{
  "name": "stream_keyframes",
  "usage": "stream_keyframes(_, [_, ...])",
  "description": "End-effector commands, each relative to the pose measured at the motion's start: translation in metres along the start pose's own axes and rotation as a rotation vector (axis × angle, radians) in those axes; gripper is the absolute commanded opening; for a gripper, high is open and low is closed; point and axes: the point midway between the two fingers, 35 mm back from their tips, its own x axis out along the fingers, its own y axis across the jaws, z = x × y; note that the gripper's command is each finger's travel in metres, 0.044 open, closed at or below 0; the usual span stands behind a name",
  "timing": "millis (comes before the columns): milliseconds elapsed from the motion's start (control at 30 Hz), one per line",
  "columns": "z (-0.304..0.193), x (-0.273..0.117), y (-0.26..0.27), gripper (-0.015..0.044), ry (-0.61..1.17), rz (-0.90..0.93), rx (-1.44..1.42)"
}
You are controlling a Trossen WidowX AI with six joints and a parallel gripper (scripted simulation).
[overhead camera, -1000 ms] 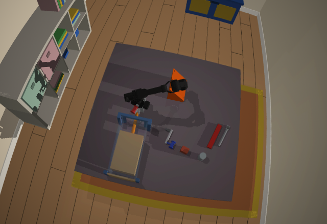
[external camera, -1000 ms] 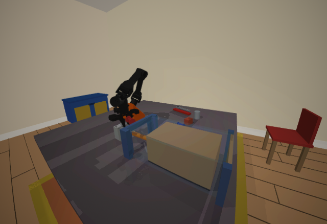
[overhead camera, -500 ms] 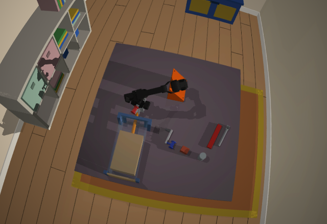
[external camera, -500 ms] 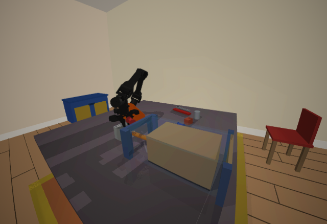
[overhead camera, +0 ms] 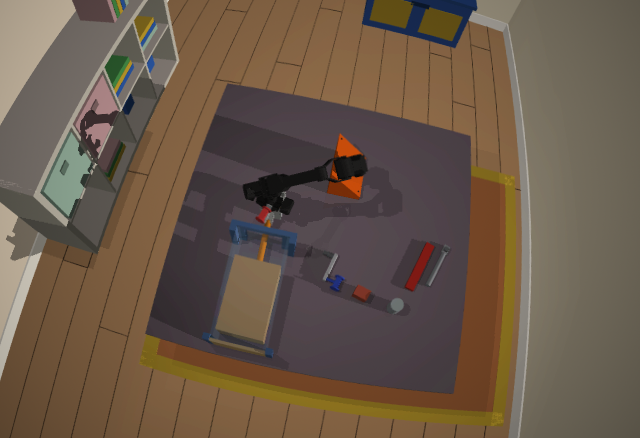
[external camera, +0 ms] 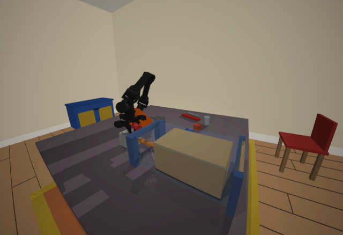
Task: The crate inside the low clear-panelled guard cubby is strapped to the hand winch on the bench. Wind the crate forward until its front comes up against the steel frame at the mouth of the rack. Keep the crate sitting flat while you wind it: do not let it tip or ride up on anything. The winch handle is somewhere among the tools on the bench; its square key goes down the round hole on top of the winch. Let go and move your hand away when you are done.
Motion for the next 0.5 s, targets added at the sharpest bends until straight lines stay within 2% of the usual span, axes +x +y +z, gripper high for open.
stream_keyframes(0, [0.0012, 0.0039, 0.0022, 0.0, -0.005, 0.004, 0.04])
stream_keyframes(467, [0.0012, 0.0039, -0.0005, 0.0, -0.003, -0.001, -0.022])
